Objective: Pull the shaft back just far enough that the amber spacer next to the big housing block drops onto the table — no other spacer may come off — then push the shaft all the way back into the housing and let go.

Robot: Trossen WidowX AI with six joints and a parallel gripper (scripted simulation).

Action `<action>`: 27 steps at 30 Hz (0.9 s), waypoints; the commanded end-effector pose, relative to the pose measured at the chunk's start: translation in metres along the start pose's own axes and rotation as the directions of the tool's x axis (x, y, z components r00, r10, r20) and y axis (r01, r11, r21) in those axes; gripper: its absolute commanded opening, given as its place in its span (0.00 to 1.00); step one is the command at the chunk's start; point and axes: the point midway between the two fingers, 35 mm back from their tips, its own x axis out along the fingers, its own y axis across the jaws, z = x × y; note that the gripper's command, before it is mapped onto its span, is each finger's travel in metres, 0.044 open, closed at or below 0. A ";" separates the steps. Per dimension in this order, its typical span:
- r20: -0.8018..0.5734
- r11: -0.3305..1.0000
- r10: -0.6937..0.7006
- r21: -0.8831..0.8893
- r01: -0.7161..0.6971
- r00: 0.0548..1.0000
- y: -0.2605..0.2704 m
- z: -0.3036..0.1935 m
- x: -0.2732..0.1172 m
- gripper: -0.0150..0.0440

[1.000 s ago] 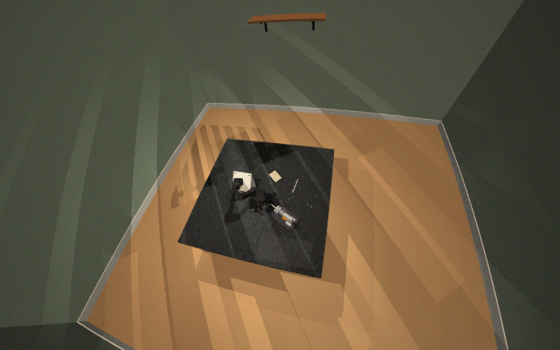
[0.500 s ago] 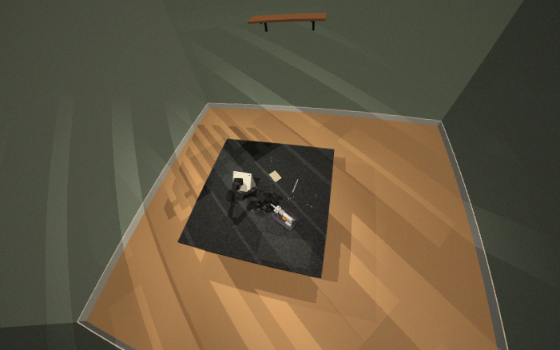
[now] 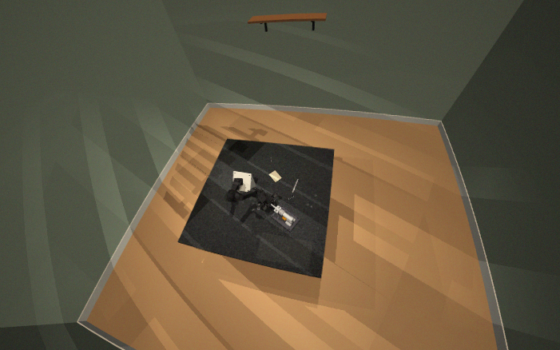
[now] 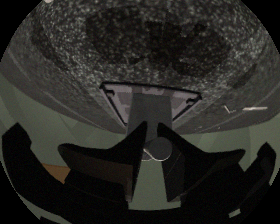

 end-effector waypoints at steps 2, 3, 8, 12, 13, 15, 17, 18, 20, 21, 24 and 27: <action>-0.003 1.000 0.003 -0.002 -0.003 1.000 0.000 -0.003 0.002 0.25; -0.003 1.000 0.003 -0.002 -0.003 1.000 0.000 -0.003 0.002 0.25; -0.003 1.000 0.003 -0.001 -0.003 1.000 0.000 -0.004 0.003 0.25; -0.003 1.000 0.003 -0.001 -0.003 1.000 0.000 -0.005 0.004 0.25; -0.003 1.000 0.003 -0.001 -0.003 1.000 0.000 -0.006 0.005 0.25; -0.004 1.000 0.003 -0.001 -0.003 1.000 0.001 -0.006 0.005 0.25; -0.004 1.000 0.003 -0.001 -0.003 1.000 0.001 -0.006 0.005 0.25; -0.004 1.000 0.003 -0.001 -0.003 1.000 0.001 -0.006 0.005 0.25; -0.004 1.000 0.003 -0.001 -0.003 1.000 0.001 -0.006 0.005 0.25; -0.004 1.000 0.003 -0.001 -0.003 1.000 0.001 -0.007 0.005 0.25; -0.004 1.000 0.003 -0.001 -0.003 1.000 0.001 -0.007 0.005 0.25; 0.002 1.000 0.000 -0.001 0.000 1.000 0.000 -0.003 0.003 0.39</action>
